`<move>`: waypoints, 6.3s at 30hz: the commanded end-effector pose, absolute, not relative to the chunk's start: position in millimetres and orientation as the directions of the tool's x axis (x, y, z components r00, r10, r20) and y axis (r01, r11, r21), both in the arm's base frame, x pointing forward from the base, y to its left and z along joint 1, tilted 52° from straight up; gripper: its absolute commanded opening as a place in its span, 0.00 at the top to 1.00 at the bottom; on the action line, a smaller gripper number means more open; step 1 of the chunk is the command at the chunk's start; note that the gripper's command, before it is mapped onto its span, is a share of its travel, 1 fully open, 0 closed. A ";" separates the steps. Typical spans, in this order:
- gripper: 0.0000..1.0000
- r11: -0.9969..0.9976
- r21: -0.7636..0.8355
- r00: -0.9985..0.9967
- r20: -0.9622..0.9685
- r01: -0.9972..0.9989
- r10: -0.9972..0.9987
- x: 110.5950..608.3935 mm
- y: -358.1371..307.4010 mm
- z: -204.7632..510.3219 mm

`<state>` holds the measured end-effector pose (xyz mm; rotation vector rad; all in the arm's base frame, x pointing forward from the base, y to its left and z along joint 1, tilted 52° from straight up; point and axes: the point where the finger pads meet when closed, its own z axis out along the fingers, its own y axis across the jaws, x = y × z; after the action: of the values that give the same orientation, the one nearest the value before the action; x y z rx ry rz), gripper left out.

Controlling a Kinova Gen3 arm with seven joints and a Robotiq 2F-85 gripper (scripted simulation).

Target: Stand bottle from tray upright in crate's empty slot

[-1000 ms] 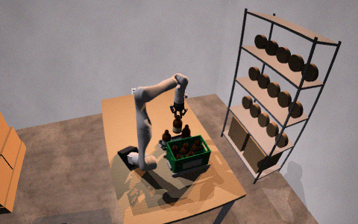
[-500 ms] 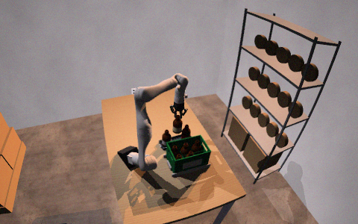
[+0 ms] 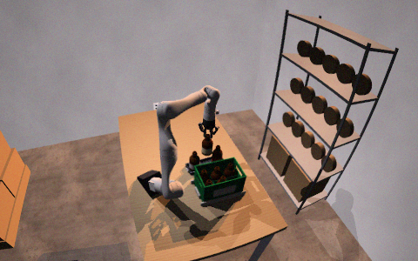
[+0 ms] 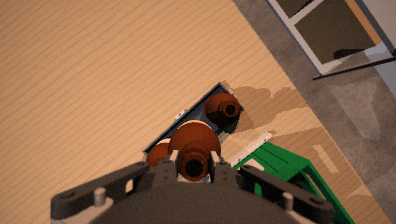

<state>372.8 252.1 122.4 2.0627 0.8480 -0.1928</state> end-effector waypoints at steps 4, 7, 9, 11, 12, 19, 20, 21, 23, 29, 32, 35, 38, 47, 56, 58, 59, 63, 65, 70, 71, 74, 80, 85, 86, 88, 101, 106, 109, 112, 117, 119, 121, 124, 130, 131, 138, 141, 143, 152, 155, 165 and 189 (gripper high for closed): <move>1.00 -0.394 0.674 0.761 -0.415 0.625 0.499 372.3 255.7 124.3; 1.00 -0.394 0.674 0.761 -0.415 0.625 0.499 372.3 255.7 124.4; 1.00 -0.394 0.674 0.761 -0.415 0.625 0.499 372.3 255.9 124.5; 1.00 -0.394 0.674 0.761 -0.415 0.625 0.499 372.2 256.3 124.8; 1.00 -0.394 0.674 0.761 -0.415 0.625 0.499 372.1 256.5 124.9; 1.00 -0.394 0.674 0.761 -0.415 0.625 0.499 371.7 258.4 126.3; 1.00 -0.394 0.674 0.761 -0.415 0.625 0.499 371.5 258.9 126.7; 1.00 -0.394 0.674 0.761 -0.415 0.625 0.499 371.4 259.4 127.1; 1.00 -0.394 0.674 0.761 -0.415 0.625 0.499 371.1 260.7 128.0; 1.00 -0.394 0.674 0.761 -0.415 0.625 0.499 369.9 265.5 131.6; 1.00 -0.394 0.674 0.761 -0.415 0.625 0.499 369.7 266.4 132.2; 1.00 -0.394 0.674 0.761 -0.415 0.625 0.499 369.0 269.3 134.3; 1.00 -0.394 0.674 0.761 -0.415 0.625 0.499 368.3 272.2 136.4; 1.00 -0.394 0.674 0.761 -0.415 0.625 0.499 366.5 279.6 141.8; 1.00 -0.394 0.674 0.761 -0.415 0.625 0.499 365.2 284.8 145.6; 1.00 -0.394 0.674 0.761 -0.415 0.625 0.499 365.0 285.7 146.3; 1.00 -0.394 0.674 0.761 -0.415 0.625 0.499 364.9 286.0 146.5; 1.00 -0.394 0.674 0.761 -0.415 0.625 0.499 364.7 287.0 147.2; 1.00 -0.394 0.674 0.761 -0.415 0.625 0.499 364.7 287.0 147.2; 1.00 -0.394 0.674 0.761 -0.415 0.625 0.499 364.6 287.4 147.5; 1.00 -0.394 0.674 0.761 -0.415 0.625 0.499 364.6 287.4 147.5; 1.00 -0.394 0.674 0.761 -0.415 0.625 0.499 364.6 287.4 147.5; 1.00 -0.394 0.674 0.761 -0.415 0.625 0.499 364.6 287.4 147.5; 1.00 -0.394 0.674 0.761 -0.415 0.625 0.499 364.6 287.4 147.5; 1.00 -0.394 0.674 0.761 -0.415 0.625 0.499 364.6 287.4 147.5; 1.00 -0.394 0.674 0.761 -0.415 0.625 0.499 364.6 287.4 147.5; 1.00 -0.394 0.674 0.761 -0.415 0.625 0.499 364.6 287.4 147.5; 1.00 -0.394 0.674 0.761 -0.415 0.625 0.499 364.6 287.4 147.5; 1.00 -0.394 0.674 0.761 -0.415 0.625 0.499 364.5 287.5 147.6; 1.00 -0.394 0.674 0.761 -0.415 0.625 0.499 364.4 288.2 148.2; 1.00 -0.394 0.674 0.761 -0.415 0.625 0.499 364.1 289.6 149.5; 1.00 -0.394 0.674 0.761 -0.415 0.625 0.499 363.8 291.0 150.6; 1.00 -0.394 0.674 0.761 -0.415 0.625 0.499 363.5 292.6 152.1; 1.00 -0.394 0.674 0.761 -0.415 0.625 0.499 362.9 295.3 154.4; 1.00 -0.394 0.674 0.761 -0.415 0.625 0.499 361.8 300.2 158.7; 1.00 -0.394 0.674 0.761 -0.415 0.625 0.499 361.7 300.9 159.3; 1.00 -0.394 0.674 0.761 -0.415 0.625 0.499 361.3 302.8 160.9; 1.00 -0.394 0.674 0.761 -0.415 0.625 0.499 361.2 303.0 161.2; 1.00 -0.394 0.674 0.761 -0.415 0.625 0.499 361.2 303.0 161.2; 1.00 -0.394 0.674 0.761 -0.415 0.625 0.499 361.2 303.0 161.2; 1.00 -0.394 0.674 0.761 -0.415 0.625 0.499 361.2 303.0 161.2; 1.00 -0.394 0.674 0.761 -0.415 0.625 0.499 361.2 303.0 161.2; 1.00 -0.394 0.674 0.761 -0.415 0.625 0.499 361.2 302.8 161.4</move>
<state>361.0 301.1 158.9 2.0605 0.8521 -0.1905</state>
